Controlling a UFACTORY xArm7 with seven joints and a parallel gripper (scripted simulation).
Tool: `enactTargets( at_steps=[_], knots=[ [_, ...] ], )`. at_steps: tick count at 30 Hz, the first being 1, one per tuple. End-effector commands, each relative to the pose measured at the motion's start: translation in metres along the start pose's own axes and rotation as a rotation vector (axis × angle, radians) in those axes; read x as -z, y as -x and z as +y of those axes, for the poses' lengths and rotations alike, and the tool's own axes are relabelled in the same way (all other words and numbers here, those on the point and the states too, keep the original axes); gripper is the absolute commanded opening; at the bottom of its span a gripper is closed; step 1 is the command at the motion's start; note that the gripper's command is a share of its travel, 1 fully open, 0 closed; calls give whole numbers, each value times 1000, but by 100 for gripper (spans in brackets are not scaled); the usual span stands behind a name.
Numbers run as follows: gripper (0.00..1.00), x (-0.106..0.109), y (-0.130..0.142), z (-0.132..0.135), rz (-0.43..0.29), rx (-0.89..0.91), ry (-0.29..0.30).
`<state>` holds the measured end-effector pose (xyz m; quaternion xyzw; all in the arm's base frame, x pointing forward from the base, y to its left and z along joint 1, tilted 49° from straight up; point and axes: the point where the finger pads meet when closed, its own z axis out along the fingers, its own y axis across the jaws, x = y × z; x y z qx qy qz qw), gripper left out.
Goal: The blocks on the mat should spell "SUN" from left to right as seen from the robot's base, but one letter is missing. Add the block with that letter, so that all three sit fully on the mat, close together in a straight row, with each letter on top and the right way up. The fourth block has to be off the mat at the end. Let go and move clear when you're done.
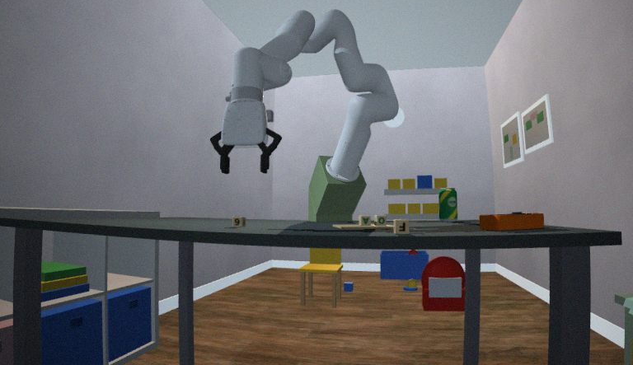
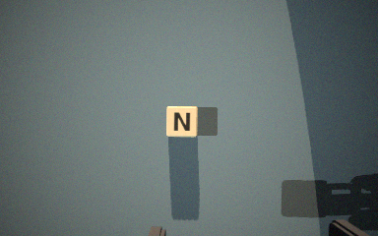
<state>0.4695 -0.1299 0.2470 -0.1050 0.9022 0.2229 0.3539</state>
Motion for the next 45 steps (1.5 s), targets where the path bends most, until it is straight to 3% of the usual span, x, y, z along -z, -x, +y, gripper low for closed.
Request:
enactTargets(
  at_steps=[1, 23, 30, 45],
  knots=[
    [100, 1, 1, -1, -3, 0, -2],
    [100, 1, 0, -2, -3, -1, -3],
    [100, 19, -66, -33, -1, -25, -4],
    [100, 19, -67, -33, -1, -25, -4]
  ],
)
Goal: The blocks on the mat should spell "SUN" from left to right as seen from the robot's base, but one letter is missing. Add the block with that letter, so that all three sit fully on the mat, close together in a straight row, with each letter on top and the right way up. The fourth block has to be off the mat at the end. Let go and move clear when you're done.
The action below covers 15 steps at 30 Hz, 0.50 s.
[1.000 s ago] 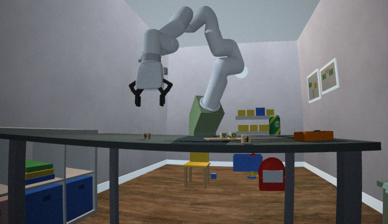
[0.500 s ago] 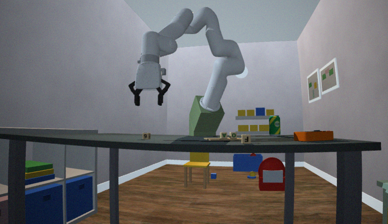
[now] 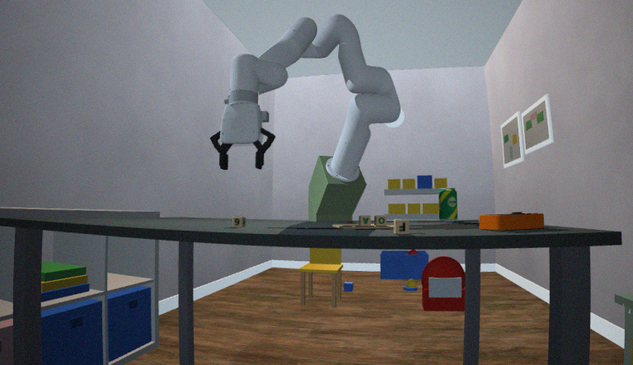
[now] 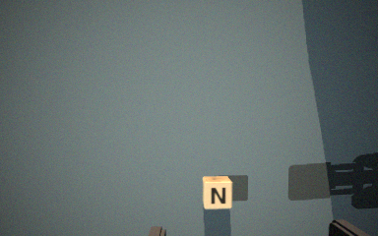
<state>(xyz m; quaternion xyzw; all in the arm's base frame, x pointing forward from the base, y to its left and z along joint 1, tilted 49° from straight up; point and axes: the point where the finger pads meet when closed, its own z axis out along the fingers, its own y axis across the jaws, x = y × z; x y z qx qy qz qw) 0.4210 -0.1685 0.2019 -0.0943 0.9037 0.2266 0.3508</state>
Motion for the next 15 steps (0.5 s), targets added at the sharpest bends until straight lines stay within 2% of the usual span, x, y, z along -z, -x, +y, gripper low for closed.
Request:
enactTargets(
  at_steps=[1, 7, 9, 15],
  knots=[
    [100, 1, 0, -2, -3, -1, -3],
    [100, 0, 1, -1, -2, 74, -2],
    [100, -3, 1, -1, -1, 180, 0],
    [100, -7, 1, -1, 0, 330, 2]
  ],
)
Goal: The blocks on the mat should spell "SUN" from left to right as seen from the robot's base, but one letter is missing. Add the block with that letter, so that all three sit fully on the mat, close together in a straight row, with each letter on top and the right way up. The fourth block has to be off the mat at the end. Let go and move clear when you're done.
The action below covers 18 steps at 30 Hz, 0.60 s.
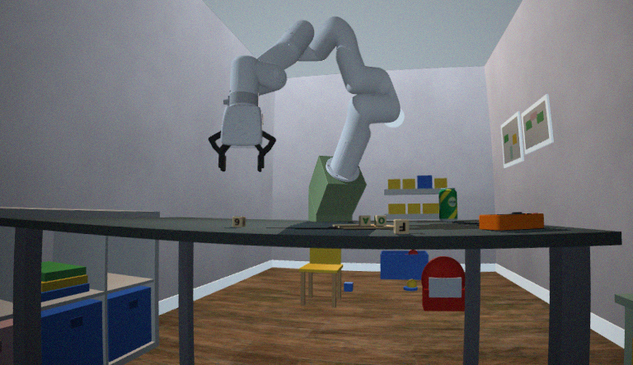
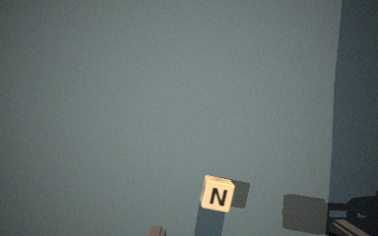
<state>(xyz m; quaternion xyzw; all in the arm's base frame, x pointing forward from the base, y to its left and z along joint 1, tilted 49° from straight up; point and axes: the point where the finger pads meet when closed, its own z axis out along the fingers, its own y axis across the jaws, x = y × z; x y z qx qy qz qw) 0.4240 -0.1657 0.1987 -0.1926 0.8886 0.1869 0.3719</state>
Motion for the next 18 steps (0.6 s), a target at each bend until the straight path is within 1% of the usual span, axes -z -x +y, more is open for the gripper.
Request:
enactTargets(
  at_steps=[1, 7, 9, 10, 18],
  knots=[
    [100, -2, 1, -1, -3, 138, 1],
    [100, -7, 1, -1, -3, 299, 2],
    [100, -7, 1, -1, -3, 299, 2],
    [100, -9, 1, -1, -3, 376, 2],
    [100, -15, 1, -1, -3, 578, 2]
  ],
)
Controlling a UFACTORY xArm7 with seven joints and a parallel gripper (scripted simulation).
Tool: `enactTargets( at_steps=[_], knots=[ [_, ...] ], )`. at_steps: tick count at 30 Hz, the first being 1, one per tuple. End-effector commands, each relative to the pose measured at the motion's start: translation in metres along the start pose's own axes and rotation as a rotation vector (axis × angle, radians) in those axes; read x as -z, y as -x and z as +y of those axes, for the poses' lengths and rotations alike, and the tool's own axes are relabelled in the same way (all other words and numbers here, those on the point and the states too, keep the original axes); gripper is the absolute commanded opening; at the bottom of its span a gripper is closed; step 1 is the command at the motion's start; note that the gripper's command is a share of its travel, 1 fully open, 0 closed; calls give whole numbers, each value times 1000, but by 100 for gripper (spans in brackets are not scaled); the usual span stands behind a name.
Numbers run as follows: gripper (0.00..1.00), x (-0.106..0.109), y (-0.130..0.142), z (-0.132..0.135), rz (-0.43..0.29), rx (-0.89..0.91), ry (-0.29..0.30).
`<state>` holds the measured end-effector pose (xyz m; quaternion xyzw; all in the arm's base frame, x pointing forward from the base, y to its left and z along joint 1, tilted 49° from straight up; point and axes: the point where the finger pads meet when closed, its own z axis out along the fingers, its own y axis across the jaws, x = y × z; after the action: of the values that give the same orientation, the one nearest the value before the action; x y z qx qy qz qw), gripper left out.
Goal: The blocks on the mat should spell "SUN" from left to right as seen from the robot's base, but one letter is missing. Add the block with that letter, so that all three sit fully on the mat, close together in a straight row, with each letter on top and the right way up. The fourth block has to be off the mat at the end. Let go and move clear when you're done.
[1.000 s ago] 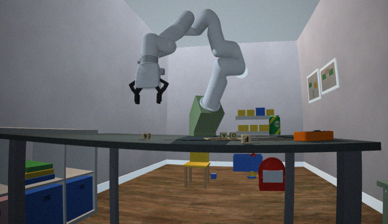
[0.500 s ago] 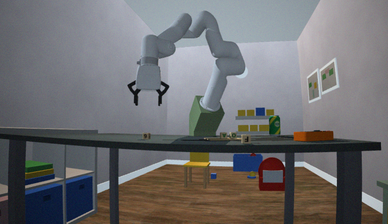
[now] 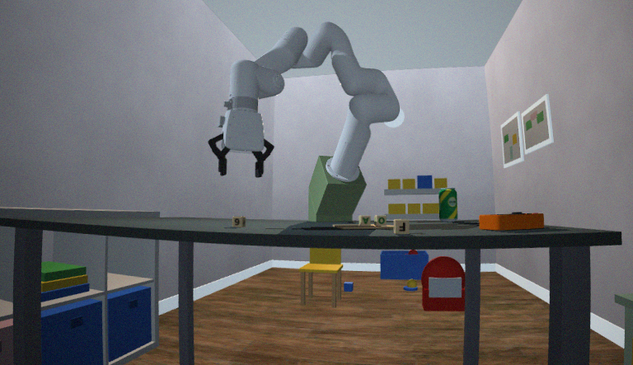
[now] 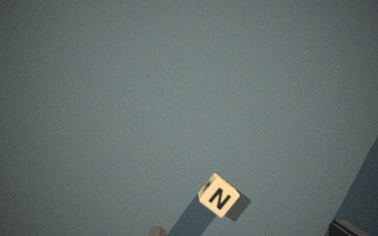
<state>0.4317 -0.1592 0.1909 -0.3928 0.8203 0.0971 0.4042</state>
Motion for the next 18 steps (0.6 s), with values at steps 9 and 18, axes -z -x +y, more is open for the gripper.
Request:
enactTargets(
  at_steps=[9, 18],
  knots=[
    [100, -10, 0, -2, -3, 349, -2],
    [100, -18, 0, -2, -2, 576, -5]
  ],
)
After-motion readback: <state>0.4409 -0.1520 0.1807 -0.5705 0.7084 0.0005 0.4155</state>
